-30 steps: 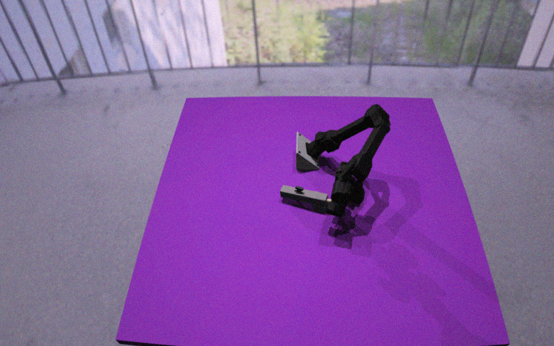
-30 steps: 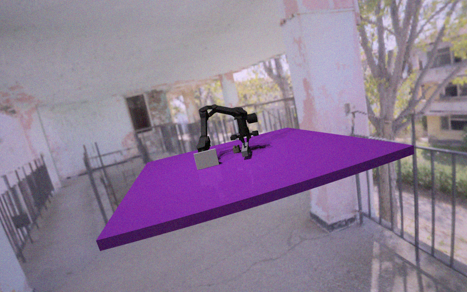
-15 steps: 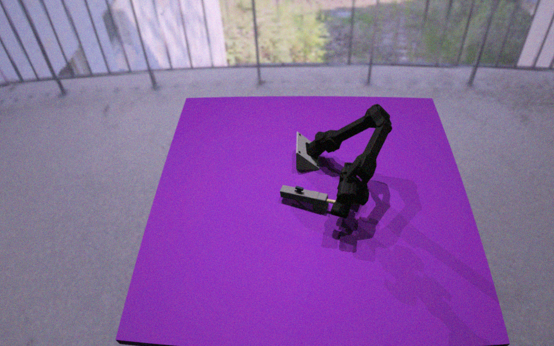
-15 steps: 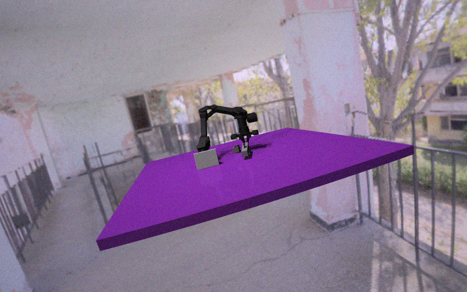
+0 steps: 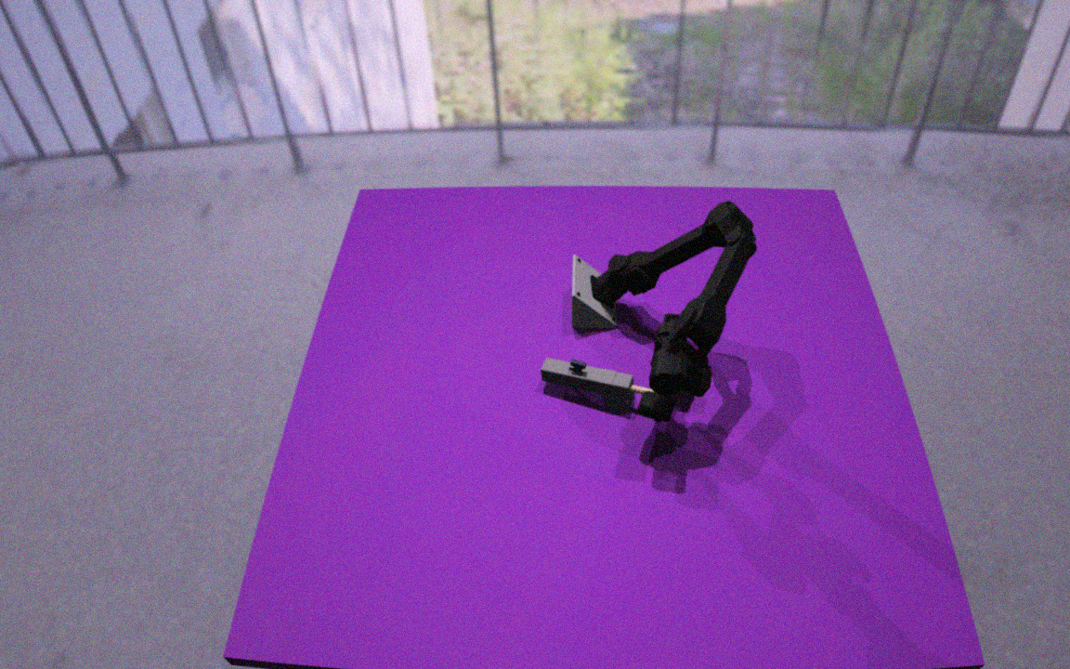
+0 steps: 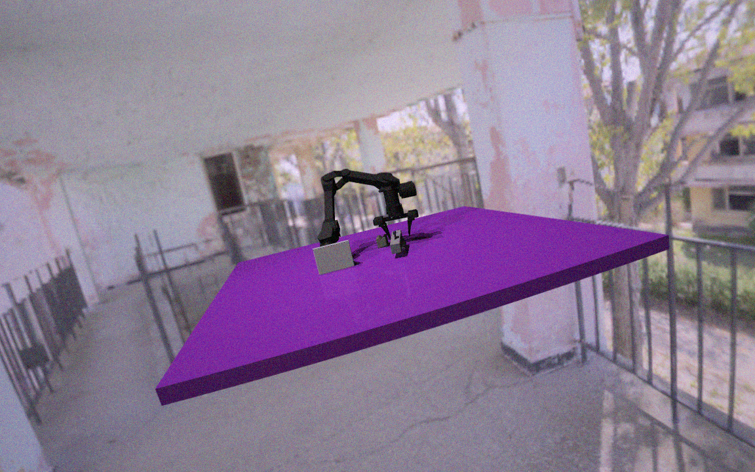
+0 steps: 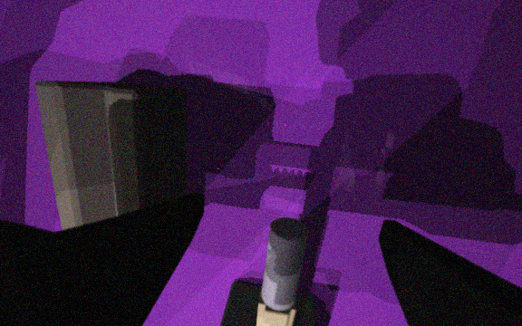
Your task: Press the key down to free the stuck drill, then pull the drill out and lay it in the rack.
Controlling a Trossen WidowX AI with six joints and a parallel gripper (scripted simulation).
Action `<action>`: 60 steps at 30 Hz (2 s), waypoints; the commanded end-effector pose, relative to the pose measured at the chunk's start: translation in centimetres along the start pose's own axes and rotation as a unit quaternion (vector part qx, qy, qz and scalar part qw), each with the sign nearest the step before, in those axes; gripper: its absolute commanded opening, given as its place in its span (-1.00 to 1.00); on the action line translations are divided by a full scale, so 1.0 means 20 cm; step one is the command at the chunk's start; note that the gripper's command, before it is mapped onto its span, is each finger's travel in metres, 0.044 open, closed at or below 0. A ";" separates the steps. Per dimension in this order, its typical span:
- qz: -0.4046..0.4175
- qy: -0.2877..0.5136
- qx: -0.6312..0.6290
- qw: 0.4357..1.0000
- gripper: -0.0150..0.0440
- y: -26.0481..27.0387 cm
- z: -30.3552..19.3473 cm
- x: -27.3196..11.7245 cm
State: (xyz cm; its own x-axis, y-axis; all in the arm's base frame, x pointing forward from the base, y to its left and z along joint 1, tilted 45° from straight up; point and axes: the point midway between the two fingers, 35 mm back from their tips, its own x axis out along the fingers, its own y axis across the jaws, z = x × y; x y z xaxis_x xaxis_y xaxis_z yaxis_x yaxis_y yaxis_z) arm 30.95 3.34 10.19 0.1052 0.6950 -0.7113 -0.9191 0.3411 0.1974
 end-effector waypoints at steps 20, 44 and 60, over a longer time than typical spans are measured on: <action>0.001 0.001 -0.001 1.000 1.00 0.00 -0.04 0.01; 0.001 0.001 -0.001 1.000 1.00 -0.01 -0.05 0.02; 0.001 0.001 -0.001 1.000 1.00 0.00 -0.06 0.03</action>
State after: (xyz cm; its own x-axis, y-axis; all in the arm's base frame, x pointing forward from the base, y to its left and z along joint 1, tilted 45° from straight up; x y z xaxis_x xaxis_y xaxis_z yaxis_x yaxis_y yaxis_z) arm 30.76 2.86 9.22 0.1070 0.6957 -0.7103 -0.9192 0.3415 0.1961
